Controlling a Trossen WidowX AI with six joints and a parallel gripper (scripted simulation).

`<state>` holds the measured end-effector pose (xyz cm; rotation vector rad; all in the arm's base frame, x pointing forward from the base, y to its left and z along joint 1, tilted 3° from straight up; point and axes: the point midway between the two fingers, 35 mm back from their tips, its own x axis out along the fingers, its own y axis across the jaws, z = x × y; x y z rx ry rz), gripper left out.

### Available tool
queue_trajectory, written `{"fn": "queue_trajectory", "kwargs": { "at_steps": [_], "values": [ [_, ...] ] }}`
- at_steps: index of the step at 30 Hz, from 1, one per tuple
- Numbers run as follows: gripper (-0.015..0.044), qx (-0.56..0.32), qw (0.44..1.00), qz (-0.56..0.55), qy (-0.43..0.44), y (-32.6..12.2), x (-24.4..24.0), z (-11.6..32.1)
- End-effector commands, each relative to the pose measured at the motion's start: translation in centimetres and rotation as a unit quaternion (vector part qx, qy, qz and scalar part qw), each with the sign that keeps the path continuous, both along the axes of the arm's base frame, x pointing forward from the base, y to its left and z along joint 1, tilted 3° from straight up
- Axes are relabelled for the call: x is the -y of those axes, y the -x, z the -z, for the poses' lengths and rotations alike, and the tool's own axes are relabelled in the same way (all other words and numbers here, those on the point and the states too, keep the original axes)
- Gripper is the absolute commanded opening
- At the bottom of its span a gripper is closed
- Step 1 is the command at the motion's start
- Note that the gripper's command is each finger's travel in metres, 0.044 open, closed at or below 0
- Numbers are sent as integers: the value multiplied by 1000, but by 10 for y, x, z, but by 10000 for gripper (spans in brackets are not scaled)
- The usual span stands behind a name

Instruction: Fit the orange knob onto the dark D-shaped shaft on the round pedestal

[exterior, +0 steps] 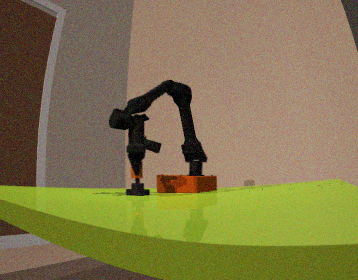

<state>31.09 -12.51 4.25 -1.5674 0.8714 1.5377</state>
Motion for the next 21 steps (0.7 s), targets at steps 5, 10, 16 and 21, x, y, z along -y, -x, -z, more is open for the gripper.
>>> {"fn": "queue_trajectory", "kwargs": {
  "at_steps": [5,10,16,21],
  "values": [
    [0,3,1000,-2,0,-1,0,1],
    [0,3,1000,-2,0,0,-1,1],
    [0,3,1000,-2,0,1,-1,-2],
    [0,4,1000,-24,1,4,-1,-5]
  ]
}}
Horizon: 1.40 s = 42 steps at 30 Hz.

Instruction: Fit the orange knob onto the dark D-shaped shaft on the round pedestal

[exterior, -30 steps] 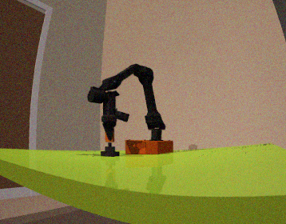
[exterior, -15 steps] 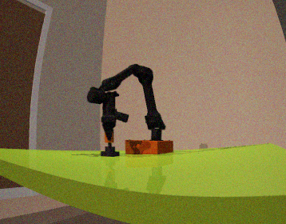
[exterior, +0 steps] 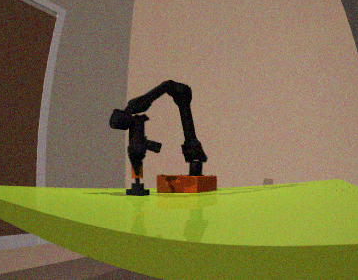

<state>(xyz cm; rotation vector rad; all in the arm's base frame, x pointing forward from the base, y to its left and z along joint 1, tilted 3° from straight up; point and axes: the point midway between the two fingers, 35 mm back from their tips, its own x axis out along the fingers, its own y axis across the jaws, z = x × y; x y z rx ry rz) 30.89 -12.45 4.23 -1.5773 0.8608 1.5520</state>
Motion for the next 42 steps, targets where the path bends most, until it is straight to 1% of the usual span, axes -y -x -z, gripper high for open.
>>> {"fn": "queue_trajectory", "kwargs": {
  "at_steps": [1,8,19,23,26,42],
  "values": [
    [0,5,1000,-19,1,3,-1,-5],
    [0,5,1000,-20,1,5,-2,1],
    [0,5,1000,-20,1,4,-2,-3],
    [0,6,999,-46,2,4,-2,-5],
    [0,6,999,-46,2,4,-2,-5],
    [0,6,999,-46,2,-5,2,-3]
  ]
}}
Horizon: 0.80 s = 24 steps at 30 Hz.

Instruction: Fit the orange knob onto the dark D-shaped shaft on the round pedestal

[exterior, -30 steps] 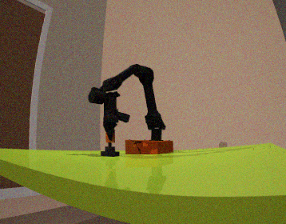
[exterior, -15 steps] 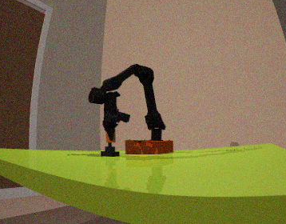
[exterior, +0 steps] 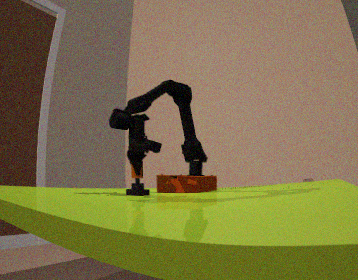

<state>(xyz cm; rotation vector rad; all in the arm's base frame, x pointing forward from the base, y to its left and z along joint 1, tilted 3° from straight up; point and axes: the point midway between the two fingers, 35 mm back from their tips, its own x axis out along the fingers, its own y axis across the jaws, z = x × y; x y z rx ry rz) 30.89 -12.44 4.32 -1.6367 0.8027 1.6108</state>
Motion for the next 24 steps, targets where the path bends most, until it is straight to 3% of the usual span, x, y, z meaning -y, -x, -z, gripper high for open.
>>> {"fn": "queue_trajectory", "kwargs": {
  "at_steps": [1,24],
  "values": [
    [0,6,1000,-2,1,-5,2,-3],
    [0,6,1000,-28,2,-1,0,-5]
  ]
}}
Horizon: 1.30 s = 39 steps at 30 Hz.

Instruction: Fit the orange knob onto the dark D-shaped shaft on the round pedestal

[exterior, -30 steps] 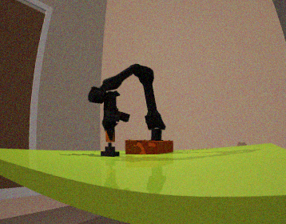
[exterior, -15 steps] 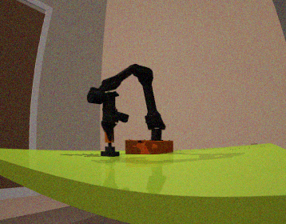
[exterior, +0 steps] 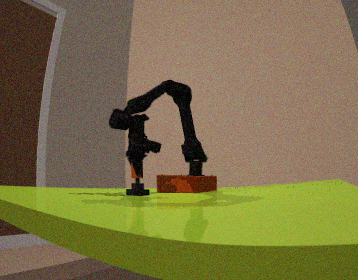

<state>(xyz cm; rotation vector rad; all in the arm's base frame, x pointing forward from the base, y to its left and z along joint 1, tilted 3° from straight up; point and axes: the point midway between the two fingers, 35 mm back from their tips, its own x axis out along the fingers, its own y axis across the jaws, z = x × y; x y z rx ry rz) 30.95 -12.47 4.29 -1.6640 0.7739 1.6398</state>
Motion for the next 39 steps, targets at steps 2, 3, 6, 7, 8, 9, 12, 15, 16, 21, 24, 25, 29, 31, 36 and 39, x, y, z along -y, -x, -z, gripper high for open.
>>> {"fn": "queue_trajectory", "kwargs": {
  "at_steps": [2,3,6,7,8,9,12,15,16,21,24,25,29,31,36,39],
  "values": [
    [0,6,1000,-7,1,0,-1,-5],
    [0,6,1000,-7,1,1,-1,-5],
    [0,6,1000,-7,1,2,-1,-4],
    [0,6,1000,-7,1,2,-1,-4],
    [0,6,1000,-7,1,3,-1,-4],
    [0,6,1000,-7,1,3,-1,-4],
    [0,6,1000,-7,1,2,-1,1],
    [0,6,1000,-7,1,1,-1,2],
    [0,6,1000,-7,1,1,-1,2],
    [0,6,1000,-7,1,1,-1,3],
    [0,6,1000,-7,1,1,-1,4],
    [0,6,1000,-7,1,1,-1,4],
    [0,6,1000,-5,1,1,-1,4],
    [0,6,1000,-5,1,1,-1,4],
    [0,6,1000,-5,1,1,-1,5],
    [0,6,1000,-5,1,1,-1,5]
  ]
}}
